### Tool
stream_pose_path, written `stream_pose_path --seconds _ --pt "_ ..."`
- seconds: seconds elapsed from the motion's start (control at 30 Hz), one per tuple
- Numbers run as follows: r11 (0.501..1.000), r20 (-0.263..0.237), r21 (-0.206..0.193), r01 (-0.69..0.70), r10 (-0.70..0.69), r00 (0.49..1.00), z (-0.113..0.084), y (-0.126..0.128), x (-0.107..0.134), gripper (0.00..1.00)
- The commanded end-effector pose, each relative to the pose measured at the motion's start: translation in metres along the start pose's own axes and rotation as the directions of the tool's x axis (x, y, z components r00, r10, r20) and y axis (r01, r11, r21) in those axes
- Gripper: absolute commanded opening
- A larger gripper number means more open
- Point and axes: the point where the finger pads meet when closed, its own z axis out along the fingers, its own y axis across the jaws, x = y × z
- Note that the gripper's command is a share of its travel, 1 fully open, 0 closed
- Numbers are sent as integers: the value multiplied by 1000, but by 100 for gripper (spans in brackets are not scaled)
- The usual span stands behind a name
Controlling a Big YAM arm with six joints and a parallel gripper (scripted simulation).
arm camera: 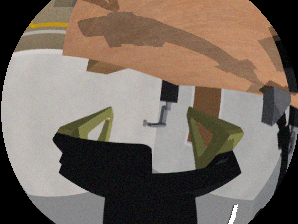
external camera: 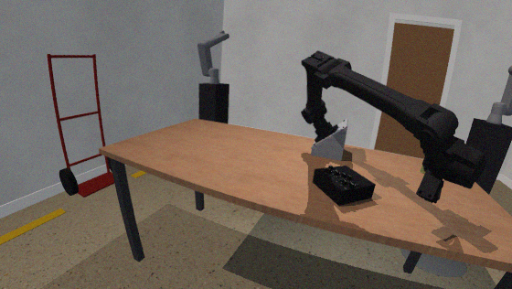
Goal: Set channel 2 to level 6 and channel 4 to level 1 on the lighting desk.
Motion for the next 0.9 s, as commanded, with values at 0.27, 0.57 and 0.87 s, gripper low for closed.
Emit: stream_pose_path --seconds 0.27,0.57,0.87 --pt "1000 4 -8 10 -10 1000 -4 3 5 100" --pt "999 13 -33 31 -30 999 -17 10 14 100" --pt "972 288 76 222 -235 928 -58 -56 21 100"
